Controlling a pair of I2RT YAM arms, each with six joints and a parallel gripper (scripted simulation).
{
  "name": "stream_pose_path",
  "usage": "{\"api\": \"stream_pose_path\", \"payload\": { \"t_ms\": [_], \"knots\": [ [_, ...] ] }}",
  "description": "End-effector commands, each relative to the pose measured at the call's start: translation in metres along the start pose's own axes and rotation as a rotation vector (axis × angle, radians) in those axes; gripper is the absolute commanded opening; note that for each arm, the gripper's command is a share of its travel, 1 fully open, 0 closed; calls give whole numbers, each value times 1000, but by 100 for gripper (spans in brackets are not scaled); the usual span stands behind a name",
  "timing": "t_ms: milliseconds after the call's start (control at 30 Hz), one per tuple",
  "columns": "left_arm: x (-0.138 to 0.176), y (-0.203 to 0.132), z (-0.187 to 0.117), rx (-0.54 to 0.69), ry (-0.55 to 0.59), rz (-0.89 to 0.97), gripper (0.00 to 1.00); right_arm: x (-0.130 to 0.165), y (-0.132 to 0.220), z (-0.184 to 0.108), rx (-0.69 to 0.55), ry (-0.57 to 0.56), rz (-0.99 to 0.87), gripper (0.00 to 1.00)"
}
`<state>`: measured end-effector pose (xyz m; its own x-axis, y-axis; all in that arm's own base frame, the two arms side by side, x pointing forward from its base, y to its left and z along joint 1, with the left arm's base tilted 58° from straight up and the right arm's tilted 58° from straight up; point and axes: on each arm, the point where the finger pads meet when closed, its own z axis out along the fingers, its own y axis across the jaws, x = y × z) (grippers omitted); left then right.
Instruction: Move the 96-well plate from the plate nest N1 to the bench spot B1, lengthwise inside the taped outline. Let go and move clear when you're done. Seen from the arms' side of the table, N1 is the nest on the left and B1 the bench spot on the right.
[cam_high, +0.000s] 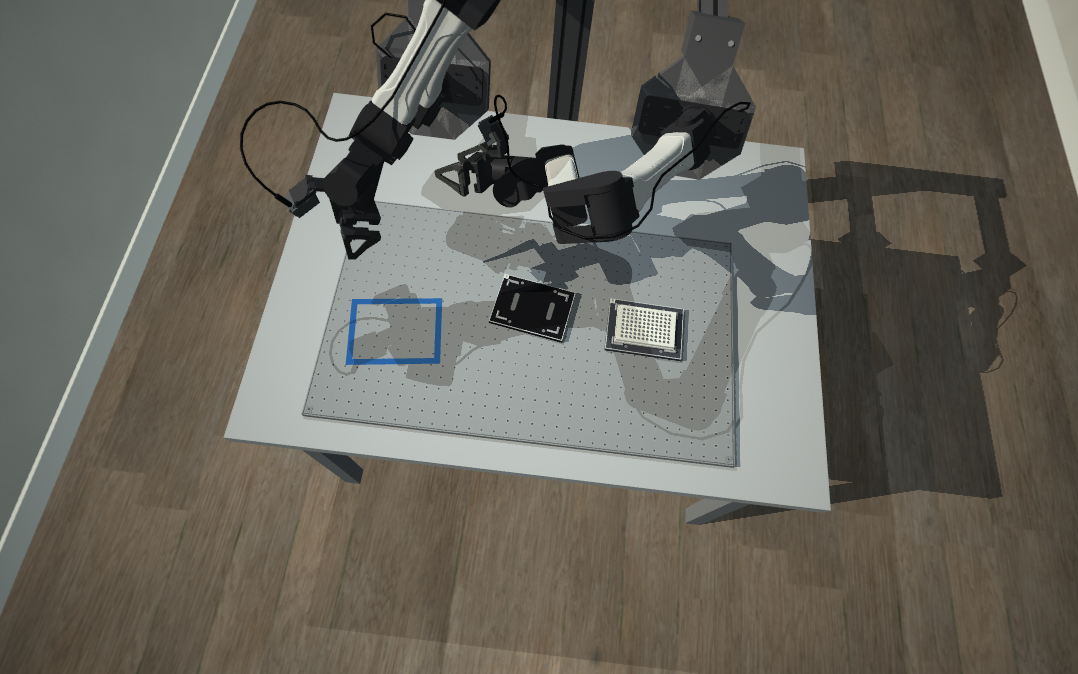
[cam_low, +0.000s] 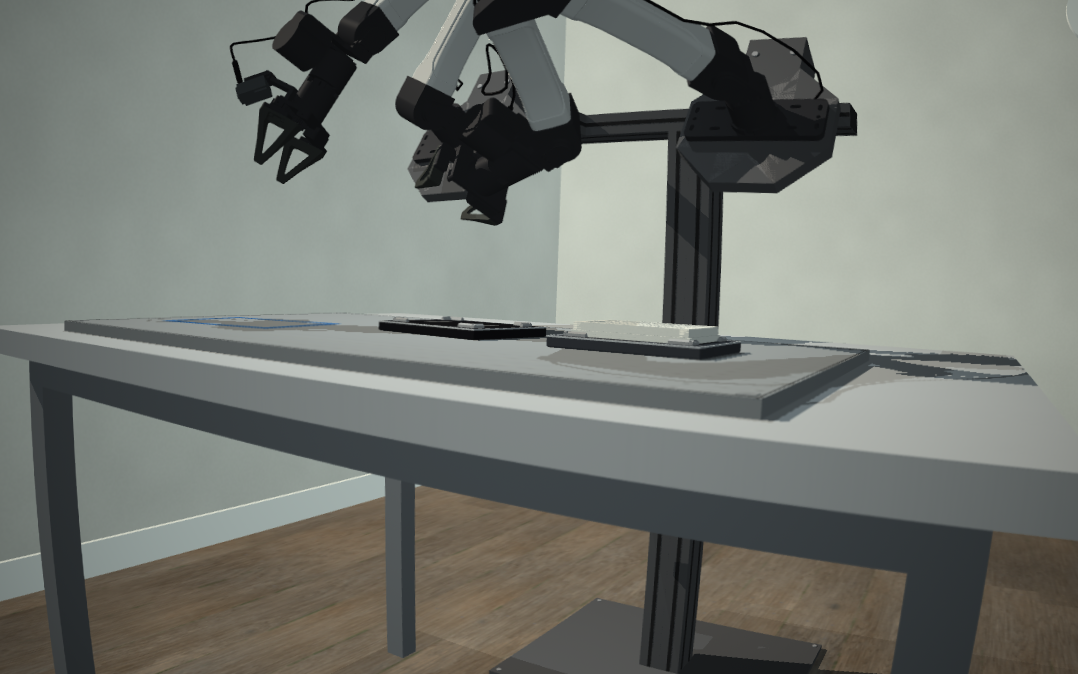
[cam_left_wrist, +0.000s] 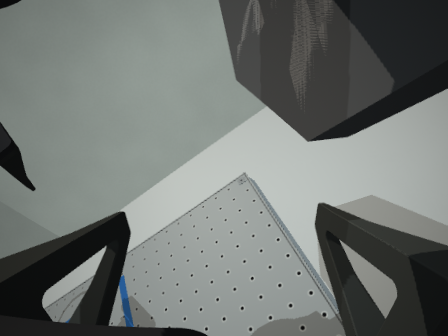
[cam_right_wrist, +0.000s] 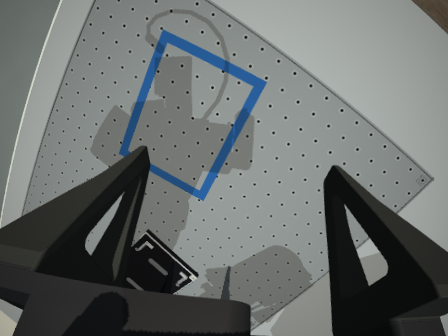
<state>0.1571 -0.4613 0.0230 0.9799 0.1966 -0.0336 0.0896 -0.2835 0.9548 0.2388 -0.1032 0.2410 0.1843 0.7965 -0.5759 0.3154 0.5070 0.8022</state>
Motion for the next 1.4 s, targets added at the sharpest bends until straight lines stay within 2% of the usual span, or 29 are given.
{"api": "stream_pose_path", "payload": {
  "t_ms": [0,533,600,667,700,800,867,900,933,1033,1167,1200,1233,1367],
  "knots": [
    [-3,3,0,-6,-7,3,100,-1,2,-1,-4,-4,-1,100],
    [-3,3,0,-6,-7,3,100,-1,2,-1,-4,-4,-1,100],
    [-5,9,-4,3,41,-19,100,11,-9,-7,3,36,-63,100],
    [27,13,-10,-1,107,-39,100,18,-12,-13,-2,65,-122,100],
    [32,18,-10,-8,108,-37,100,22,-14,-16,-4,80,-152,100],
    [43,24,-14,-10,90,-21,100,33,-19,-25,-12,123,-241,100],
    [54,22,-21,9,169,-60,100,33,-13,-34,-35,133,-310,100],
    [36,23,-18,19,152,-56,100,36,-13,-37,-39,145,-341,100],
    [62,23,-25,16,196,-70,100,39,-14,-41,-44,156,-373,100],
    [73,30,-30,10,179,-54,100,50,-19,-50,-50,199,-463,100],
    [63,30,-31,29,215,-79,100,57,-23,-56,-54,227,-523,100],
    [67,31,-33,32,241,-88,100,61,-25,-59,-56,242,-553,100],
    [92,33,-41,26,284,-101,100,65,-26,-62,-58,256,-583,100],
    [106,38,-50,24,267,-85,100,66,-29,-61,-62,325,-694,100]
  ]
}}
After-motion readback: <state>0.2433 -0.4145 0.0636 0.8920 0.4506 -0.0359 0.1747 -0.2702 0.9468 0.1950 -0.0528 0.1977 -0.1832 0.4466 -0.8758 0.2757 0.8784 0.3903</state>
